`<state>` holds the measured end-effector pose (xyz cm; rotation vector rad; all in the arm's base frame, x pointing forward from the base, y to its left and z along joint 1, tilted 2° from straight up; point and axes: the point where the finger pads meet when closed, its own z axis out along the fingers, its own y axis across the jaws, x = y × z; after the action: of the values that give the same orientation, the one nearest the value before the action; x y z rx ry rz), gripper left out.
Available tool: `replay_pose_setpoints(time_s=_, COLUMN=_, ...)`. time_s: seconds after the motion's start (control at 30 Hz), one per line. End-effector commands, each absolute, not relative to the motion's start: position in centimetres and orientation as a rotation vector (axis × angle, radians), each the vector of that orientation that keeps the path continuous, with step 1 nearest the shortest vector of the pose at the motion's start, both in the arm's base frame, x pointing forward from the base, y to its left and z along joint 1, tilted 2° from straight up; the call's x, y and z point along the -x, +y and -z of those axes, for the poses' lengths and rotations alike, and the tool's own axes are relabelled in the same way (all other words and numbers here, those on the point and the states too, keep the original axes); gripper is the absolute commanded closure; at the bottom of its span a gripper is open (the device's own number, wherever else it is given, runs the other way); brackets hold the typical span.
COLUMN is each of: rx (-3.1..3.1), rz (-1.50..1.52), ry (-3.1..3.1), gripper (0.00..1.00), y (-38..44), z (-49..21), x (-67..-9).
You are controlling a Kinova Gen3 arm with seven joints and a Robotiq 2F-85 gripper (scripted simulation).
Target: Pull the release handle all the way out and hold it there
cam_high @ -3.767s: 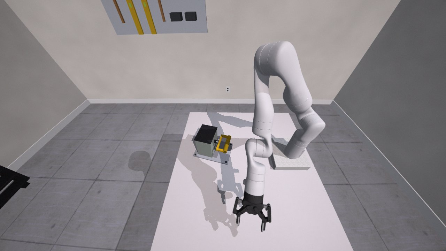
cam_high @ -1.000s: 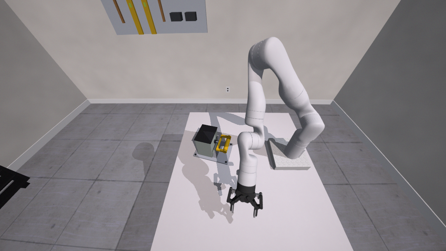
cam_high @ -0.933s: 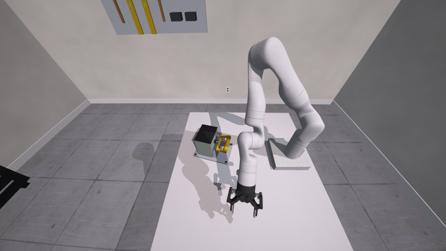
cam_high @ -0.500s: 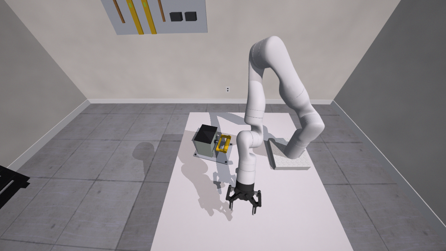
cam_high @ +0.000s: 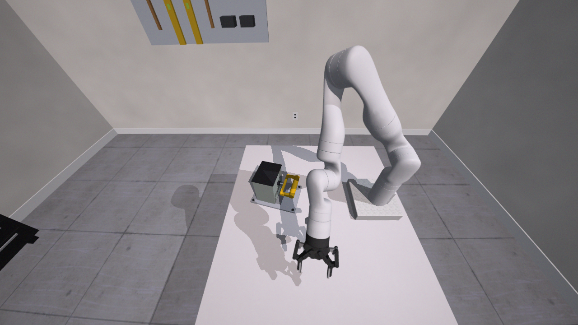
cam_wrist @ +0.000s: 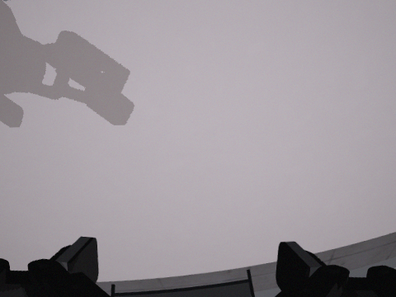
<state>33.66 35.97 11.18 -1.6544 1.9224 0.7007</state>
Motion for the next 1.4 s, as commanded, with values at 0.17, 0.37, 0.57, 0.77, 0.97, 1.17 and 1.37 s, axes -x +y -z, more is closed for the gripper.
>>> replay_pose_setpoints(time_s=0.17, rx=1.668, rz=-0.684, ry=1.929, gripper=0.00, y=35.4, z=-11.2, x=-34.1)
replay_pose_setpoints(time_s=0.37, rx=1.668, rz=-0.684, ry=1.929, gripper=0.00, y=35.4, z=-11.2, x=-34.1)
replay_pose_setpoints(time_s=0.57, rx=1.684, rz=-0.668, ry=1.936, gripper=0.00, y=34.6, z=-11.1, x=-34.4)
replay_pose_setpoints(time_s=0.77, rx=1.684, rz=-0.668, ry=1.936, gripper=0.00, y=34.6, z=-11.1, x=-34.4)
replay_pose_setpoints(time_s=0.97, rx=1.699, rz=-0.651, ry=1.944, gripper=0.00, y=33.7, z=-11.1, x=-34.8)
replay_pose_setpoints(time_s=1.17, rx=1.699, rz=-0.651, ry=1.944, gripper=0.00, y=33.7, z=-11.1, x=-34.8)
replay_pose_setpoints(time_s=1.37, rx=1.715, rz=-0.634, ry=1.952, gripper=0.00, y=32.9, z=-11.0, x=-35.2)
